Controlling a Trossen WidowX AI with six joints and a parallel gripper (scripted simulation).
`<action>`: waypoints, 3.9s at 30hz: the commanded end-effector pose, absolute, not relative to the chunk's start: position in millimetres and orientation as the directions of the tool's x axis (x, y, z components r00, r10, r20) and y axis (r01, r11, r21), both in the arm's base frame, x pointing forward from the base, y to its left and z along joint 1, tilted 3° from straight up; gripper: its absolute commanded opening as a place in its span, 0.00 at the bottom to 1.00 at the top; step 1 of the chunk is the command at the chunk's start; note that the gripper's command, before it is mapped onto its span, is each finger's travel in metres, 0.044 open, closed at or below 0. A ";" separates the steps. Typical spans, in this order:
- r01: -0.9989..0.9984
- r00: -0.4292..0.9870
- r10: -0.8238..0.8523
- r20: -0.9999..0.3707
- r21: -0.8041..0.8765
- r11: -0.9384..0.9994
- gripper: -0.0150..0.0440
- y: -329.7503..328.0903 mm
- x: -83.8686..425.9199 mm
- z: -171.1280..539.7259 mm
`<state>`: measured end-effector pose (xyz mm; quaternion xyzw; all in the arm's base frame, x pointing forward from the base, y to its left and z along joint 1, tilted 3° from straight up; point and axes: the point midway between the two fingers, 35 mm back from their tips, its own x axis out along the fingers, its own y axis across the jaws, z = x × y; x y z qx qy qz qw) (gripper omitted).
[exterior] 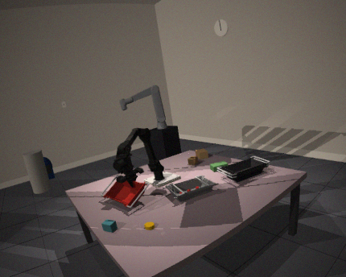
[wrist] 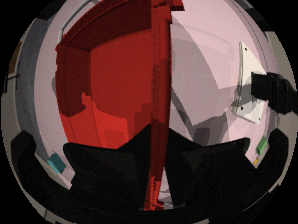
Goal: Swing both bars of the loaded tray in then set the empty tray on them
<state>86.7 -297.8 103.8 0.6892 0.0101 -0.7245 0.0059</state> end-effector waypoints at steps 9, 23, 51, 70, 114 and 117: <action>0.018 -0.039 -0.026 -0.999 0.025 -1.000 0.25 -302.2 88.4 112.1; 0.018 -0.039 -0.026 -0.999 0.025 -1.000 0.25 -302.2 88.4 112.1; 0.019 -0.037 -0.031 -0.999 0.031 -0.999 0.25 -313.0 93.4 152.8; 0.020 -0.035 -0.038 -0.999 0.038 -0.999 0.25 -316.8 96.8 208.3; 0.231 -0.024 -0.035 -0.999 0.029 -0.973 0.25 -290.1 161.6 206.1; 0.266 -0.022 -0.035 -0.999 0.028 -0.964 0.25 -284.2 172.1 205.8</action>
